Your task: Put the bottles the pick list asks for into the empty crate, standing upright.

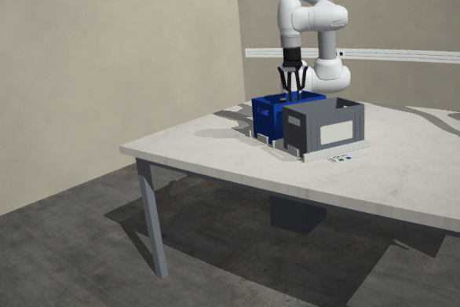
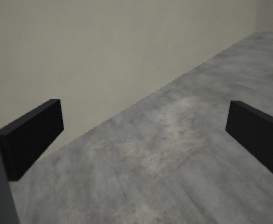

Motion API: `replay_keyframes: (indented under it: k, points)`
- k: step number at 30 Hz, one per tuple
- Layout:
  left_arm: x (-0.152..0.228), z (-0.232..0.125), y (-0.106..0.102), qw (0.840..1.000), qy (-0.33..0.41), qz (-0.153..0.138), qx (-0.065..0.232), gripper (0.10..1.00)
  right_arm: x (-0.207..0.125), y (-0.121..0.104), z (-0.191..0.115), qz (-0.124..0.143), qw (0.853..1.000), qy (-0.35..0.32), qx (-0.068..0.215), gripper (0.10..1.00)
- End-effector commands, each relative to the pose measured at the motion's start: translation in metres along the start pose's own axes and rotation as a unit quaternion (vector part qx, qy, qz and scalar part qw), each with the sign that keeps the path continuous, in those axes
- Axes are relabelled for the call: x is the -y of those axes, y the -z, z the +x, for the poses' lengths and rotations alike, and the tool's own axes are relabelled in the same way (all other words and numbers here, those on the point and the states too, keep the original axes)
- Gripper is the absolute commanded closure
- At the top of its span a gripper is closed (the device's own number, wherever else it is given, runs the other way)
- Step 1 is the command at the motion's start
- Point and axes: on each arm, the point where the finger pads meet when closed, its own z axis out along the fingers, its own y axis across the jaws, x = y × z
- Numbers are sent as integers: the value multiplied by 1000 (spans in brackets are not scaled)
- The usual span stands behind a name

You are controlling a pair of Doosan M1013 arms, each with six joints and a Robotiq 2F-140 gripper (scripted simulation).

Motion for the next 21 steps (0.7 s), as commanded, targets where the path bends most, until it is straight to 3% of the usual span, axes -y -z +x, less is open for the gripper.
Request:
replay_keyframes:
  k: [1,21]
  points:
    - [0,1,0,1000,0,0,0,98,0,6,0,0,1000,0,-1,999]
    - [0,1,0,1000,0,0,0,98,0,36,0,0,1000,0,-1,999]
